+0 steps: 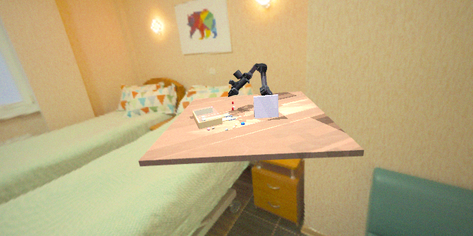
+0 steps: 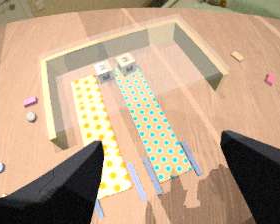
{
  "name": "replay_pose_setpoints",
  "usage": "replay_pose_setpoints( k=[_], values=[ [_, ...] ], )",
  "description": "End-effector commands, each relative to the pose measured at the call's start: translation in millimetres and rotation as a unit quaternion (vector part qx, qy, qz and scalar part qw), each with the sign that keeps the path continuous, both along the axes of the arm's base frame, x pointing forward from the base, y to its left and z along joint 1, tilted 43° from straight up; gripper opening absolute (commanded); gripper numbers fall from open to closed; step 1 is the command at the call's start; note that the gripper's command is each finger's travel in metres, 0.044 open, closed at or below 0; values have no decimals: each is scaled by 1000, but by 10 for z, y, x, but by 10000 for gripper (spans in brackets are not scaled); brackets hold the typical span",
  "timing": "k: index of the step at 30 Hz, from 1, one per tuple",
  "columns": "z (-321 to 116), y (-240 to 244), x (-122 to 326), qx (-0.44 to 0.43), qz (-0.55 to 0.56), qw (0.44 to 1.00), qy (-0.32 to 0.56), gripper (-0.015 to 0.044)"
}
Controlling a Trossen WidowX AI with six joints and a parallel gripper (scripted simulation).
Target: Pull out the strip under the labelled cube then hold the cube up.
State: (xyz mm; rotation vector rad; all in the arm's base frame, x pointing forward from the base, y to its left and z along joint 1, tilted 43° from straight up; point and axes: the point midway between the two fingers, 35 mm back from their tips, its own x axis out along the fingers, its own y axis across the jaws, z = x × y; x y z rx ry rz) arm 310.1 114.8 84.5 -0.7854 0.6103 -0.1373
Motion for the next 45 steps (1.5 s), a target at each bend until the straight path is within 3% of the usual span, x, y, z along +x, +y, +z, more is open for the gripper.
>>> replay_pose_setpoints(
  k=[1,10,11,18,45],
  values=[
    [-103,-31,215,-24,-26,998,57,243],
    [-404,-374,621,-86,-112,960,240,6],
    [-434,-425,649,-91,-122,953,261,0],
    [-586,-804,740,-113,-186,894,392,0],
    [-737,-978,769,-113,-188,892,395,0]
  ],
)
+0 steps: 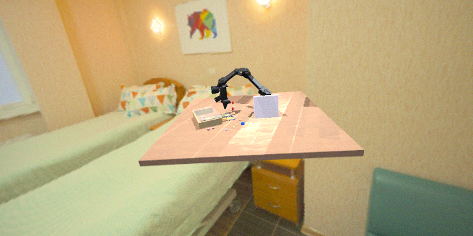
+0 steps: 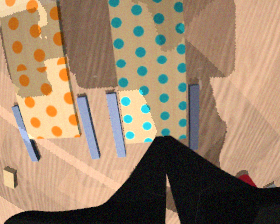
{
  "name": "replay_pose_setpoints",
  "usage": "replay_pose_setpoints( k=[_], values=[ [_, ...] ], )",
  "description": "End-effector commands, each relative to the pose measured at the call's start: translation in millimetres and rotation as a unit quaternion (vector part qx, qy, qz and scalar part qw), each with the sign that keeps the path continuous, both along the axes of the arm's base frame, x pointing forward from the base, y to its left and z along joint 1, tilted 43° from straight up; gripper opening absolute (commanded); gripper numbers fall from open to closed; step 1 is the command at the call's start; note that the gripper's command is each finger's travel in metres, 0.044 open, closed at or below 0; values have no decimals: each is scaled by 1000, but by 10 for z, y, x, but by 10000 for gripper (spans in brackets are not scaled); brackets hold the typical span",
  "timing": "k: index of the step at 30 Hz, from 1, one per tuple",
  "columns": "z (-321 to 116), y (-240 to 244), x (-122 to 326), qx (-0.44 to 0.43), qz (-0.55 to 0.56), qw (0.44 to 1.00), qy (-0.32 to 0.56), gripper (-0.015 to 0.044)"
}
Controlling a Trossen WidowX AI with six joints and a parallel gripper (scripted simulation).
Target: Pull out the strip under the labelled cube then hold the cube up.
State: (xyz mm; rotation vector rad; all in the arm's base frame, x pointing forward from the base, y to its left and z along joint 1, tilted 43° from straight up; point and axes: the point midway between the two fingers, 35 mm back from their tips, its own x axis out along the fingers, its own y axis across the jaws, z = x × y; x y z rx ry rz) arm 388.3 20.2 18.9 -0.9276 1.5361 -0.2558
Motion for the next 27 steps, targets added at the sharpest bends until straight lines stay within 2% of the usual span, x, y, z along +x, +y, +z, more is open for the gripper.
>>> replay_pose_setpoints(
  k=[1,27],
  values=[
    [-93,-44,-11,-2,2,1000,7,0],
    [-378,-362,4,-3,2,1000,7,0]
  ],
)
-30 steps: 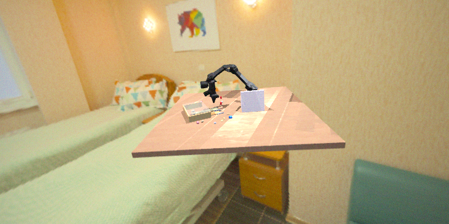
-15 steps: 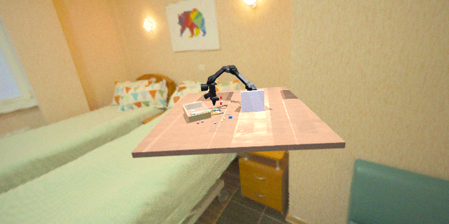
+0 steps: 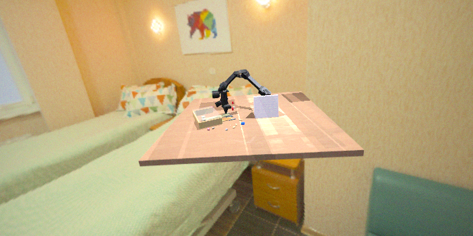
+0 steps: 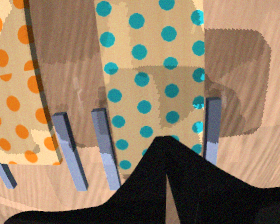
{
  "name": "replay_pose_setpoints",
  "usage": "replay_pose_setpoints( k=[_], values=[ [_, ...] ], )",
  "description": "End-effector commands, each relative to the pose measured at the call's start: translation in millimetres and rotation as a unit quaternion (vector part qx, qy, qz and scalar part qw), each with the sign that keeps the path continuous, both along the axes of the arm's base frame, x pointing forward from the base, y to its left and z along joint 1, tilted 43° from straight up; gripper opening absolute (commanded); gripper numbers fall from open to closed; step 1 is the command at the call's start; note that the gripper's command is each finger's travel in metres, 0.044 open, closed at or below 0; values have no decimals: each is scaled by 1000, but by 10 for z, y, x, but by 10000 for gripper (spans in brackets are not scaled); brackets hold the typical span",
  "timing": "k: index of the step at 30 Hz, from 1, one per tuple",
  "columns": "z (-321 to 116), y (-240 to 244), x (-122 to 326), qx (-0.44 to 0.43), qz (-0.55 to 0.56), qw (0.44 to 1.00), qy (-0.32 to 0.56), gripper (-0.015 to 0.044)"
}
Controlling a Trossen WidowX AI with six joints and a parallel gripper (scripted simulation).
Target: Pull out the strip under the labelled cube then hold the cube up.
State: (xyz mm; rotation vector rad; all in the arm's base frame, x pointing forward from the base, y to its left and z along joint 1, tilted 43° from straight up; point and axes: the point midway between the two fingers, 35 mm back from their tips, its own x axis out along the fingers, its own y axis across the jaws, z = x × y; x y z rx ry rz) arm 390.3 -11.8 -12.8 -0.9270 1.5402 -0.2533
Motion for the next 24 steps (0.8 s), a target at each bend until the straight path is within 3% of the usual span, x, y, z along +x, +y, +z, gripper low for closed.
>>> replay_pose_setpoints(
  k=[1,24],
  values=[
    [-72,-54,-17,-4,3,1000,5,0],
    [-93,-76,-17,-4,3,1000,5,0]
  ],
)
